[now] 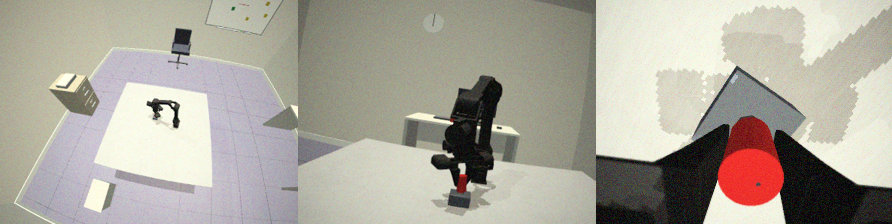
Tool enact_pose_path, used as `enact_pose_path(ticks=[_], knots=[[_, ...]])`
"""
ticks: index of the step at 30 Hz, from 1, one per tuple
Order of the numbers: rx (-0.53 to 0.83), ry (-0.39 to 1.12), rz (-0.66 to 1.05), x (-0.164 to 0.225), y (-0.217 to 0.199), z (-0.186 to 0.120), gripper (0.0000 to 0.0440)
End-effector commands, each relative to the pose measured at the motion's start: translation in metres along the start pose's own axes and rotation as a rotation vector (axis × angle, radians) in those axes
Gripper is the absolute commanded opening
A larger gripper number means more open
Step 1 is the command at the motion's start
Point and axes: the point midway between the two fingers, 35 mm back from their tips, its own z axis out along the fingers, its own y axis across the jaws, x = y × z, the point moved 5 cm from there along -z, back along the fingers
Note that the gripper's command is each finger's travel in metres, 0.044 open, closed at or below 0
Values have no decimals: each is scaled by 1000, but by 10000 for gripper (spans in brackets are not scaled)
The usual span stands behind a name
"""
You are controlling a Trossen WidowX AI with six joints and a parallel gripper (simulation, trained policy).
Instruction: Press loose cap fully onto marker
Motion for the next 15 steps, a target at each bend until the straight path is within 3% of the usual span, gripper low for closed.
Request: enact_pose_path(ticks=[1,15], knots=[[2,-54,10,-5,6,16,81],[0,-54,8,-5,7,17,97]])
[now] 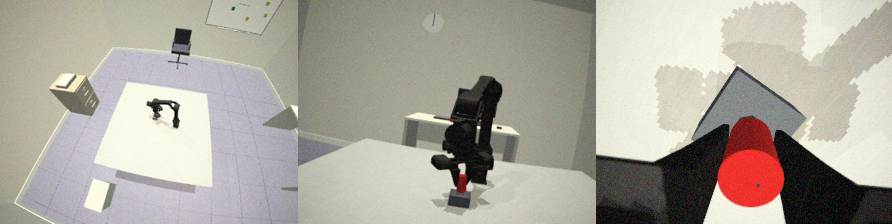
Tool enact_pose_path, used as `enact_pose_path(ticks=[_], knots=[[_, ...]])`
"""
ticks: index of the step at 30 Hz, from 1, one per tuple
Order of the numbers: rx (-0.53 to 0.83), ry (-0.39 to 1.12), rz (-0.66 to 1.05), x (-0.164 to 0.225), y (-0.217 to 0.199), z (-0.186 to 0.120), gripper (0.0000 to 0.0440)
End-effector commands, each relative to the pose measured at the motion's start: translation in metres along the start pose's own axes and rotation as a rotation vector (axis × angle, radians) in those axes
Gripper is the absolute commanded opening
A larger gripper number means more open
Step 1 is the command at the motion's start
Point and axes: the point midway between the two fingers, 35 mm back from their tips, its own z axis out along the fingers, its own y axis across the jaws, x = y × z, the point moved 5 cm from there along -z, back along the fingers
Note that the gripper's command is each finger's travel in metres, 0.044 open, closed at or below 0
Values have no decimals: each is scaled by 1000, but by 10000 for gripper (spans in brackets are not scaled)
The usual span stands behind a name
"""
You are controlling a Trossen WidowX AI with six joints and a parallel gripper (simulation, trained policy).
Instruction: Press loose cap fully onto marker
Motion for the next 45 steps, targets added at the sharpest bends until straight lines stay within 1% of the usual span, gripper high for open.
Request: enact_pose_path(ticks=[1,40,45], knots=[[1,-54,11,-6,7,16,99],[-4,-55,5,-6,7,16,145],[-32,-48,-15,-6,9,14,156]])
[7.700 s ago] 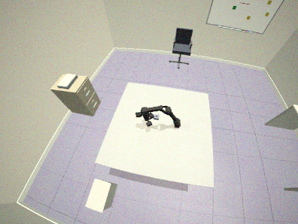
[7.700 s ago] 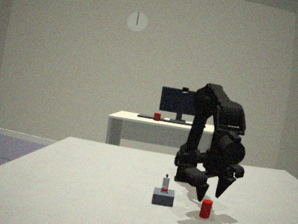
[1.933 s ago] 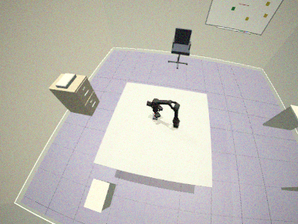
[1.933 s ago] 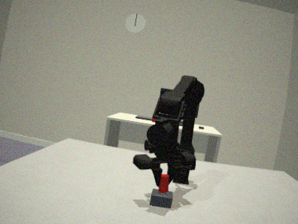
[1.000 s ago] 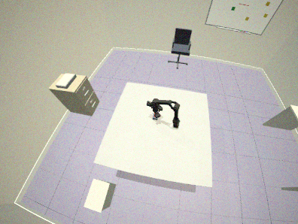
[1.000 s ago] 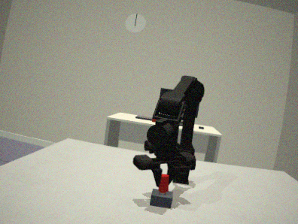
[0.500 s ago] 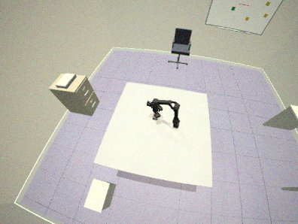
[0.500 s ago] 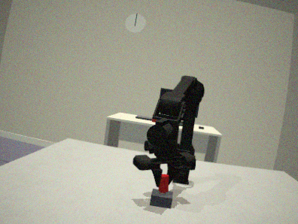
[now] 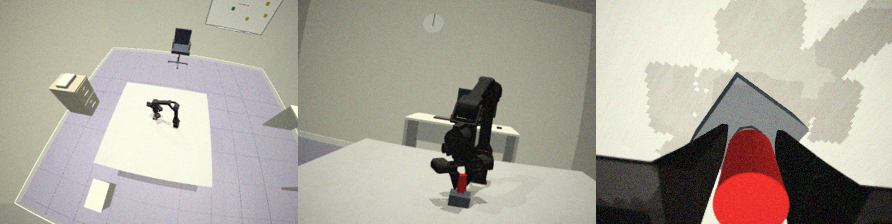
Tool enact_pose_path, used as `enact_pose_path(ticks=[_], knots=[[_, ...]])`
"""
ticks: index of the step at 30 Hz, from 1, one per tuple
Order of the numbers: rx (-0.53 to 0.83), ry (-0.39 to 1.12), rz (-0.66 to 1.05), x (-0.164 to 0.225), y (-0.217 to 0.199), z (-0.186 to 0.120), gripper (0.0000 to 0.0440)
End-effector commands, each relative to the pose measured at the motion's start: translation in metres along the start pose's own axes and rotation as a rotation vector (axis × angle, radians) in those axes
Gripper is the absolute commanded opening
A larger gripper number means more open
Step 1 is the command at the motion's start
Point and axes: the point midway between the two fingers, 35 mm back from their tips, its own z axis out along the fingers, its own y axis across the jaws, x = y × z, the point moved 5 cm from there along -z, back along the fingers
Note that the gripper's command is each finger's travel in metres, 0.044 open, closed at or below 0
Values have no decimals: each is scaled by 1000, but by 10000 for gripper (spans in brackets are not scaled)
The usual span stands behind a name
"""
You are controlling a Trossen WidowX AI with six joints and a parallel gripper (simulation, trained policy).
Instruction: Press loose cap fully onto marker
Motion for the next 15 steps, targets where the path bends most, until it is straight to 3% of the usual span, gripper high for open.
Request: enact_pose_path(ticks=[1,6,15], knots=[[-30,-33,3,-6,8,7,158],[-10,-47,2,-10,3,8,208],[-33,-32,-5,-15,-2,1,431]])
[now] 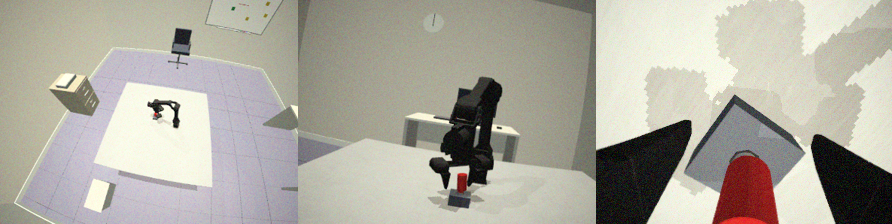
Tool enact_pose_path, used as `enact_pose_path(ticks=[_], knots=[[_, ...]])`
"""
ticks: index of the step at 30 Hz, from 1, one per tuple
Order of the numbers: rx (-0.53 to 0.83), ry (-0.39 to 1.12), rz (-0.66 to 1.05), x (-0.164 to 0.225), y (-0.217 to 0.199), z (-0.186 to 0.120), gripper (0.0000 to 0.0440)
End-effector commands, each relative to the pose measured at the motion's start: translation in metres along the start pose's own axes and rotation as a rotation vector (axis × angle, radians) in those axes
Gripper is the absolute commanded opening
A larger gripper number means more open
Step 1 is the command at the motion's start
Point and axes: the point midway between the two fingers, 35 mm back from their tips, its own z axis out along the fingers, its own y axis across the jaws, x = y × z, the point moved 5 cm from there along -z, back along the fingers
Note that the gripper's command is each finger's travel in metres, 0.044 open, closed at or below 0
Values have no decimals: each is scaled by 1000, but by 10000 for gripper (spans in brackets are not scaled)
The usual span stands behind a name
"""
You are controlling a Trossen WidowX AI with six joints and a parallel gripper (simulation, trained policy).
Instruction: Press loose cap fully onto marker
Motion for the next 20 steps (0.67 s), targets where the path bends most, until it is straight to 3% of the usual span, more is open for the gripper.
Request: enact_pose_path(ticks=[1,20], knots=[[-25,11,-4,-1,0,-4,440],[-128,87,27,-9,1,-58,440]])
